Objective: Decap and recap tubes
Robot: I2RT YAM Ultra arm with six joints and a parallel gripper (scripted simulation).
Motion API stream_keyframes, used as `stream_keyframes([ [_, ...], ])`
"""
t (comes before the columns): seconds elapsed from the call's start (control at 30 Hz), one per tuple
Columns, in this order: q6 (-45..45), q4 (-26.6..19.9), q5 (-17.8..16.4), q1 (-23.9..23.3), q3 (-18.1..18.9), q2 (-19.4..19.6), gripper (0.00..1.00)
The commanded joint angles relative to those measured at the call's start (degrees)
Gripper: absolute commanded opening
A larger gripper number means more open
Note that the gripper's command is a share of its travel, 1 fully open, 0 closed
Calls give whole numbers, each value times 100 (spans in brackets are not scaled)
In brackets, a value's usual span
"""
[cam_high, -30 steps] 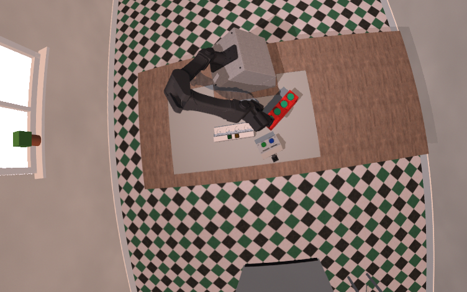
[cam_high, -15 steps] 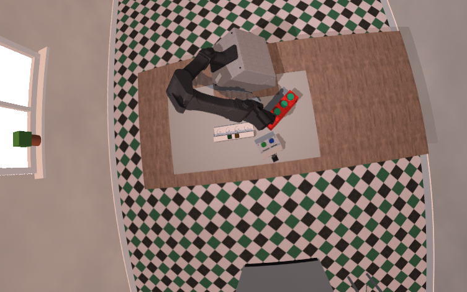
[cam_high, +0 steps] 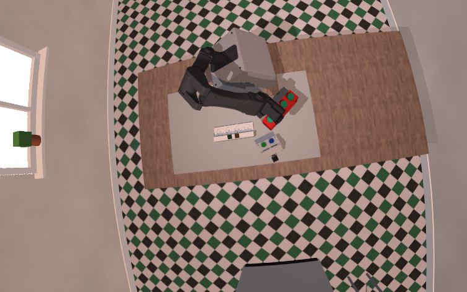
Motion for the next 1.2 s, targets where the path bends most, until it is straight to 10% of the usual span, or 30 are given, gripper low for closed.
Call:
stream_keyframes([
  [0.0,1809,-64,-128,239,173,135,49],
  [0.77,8888,-673,-752,1583,1643,1683,49],
  [1.17,9868,-1078,-1027,2101,2548,2389,49],
])
